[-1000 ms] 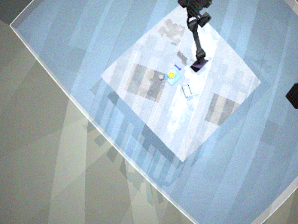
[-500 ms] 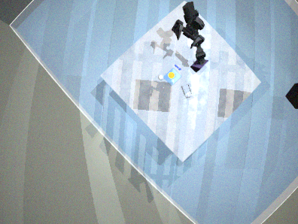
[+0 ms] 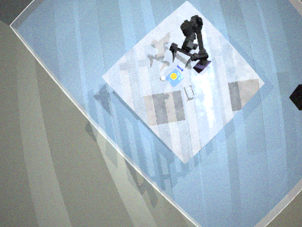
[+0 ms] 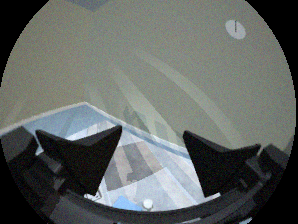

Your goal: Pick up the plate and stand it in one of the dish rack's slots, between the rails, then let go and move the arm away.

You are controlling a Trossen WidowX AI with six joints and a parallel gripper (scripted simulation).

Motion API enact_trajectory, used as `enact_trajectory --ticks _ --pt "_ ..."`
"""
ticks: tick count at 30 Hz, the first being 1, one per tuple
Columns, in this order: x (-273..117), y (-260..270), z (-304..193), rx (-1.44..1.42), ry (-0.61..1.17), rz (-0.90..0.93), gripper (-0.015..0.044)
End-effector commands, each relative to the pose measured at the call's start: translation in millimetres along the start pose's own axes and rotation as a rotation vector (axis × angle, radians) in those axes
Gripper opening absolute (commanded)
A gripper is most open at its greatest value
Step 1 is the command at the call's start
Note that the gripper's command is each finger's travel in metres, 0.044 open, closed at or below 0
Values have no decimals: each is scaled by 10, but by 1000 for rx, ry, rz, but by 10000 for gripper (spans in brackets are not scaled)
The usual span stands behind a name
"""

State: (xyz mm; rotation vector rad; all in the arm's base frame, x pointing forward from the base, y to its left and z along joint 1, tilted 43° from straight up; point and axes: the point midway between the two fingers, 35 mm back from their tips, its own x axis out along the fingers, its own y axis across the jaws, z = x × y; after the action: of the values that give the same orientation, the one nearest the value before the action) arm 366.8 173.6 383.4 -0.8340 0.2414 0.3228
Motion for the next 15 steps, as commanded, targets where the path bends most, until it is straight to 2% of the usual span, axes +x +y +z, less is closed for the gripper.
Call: enact_trajectory --ticks 1,15 --pt "170 54 -313 44 119 3 400" --pt "470 211 -1572 213 564 -33 400"
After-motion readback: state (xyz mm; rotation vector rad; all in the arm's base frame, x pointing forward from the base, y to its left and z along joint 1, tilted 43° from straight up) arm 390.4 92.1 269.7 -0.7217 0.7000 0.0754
